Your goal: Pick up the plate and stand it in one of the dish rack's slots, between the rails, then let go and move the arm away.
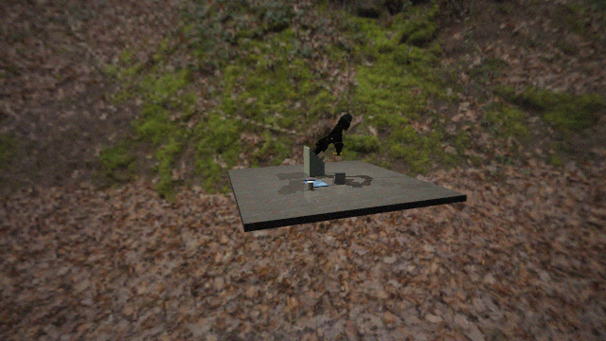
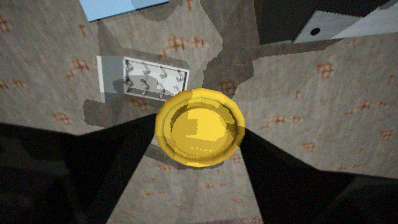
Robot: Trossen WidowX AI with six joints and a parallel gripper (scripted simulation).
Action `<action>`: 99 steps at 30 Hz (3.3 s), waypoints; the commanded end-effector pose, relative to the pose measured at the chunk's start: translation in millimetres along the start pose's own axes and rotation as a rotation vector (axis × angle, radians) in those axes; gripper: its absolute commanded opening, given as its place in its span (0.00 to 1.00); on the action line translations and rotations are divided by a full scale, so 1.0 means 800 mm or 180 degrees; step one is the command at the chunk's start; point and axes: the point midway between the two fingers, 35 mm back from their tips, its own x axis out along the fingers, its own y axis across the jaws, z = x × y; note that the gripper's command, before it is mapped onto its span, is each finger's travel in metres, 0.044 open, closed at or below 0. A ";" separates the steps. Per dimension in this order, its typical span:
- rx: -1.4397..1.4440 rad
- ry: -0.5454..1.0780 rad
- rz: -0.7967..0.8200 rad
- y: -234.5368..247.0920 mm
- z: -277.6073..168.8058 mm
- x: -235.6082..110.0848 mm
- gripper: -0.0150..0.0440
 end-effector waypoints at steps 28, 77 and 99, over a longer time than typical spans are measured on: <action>-0.0822 -0.1815 -0.0193 -0.004 0.067 0.074 0.25; -0.2897 -0.3888 0.1593 0.031 0.058 0.129 0.25; -0.3684 -0.3833 0.3052 0.003 0.005 0.136 0.25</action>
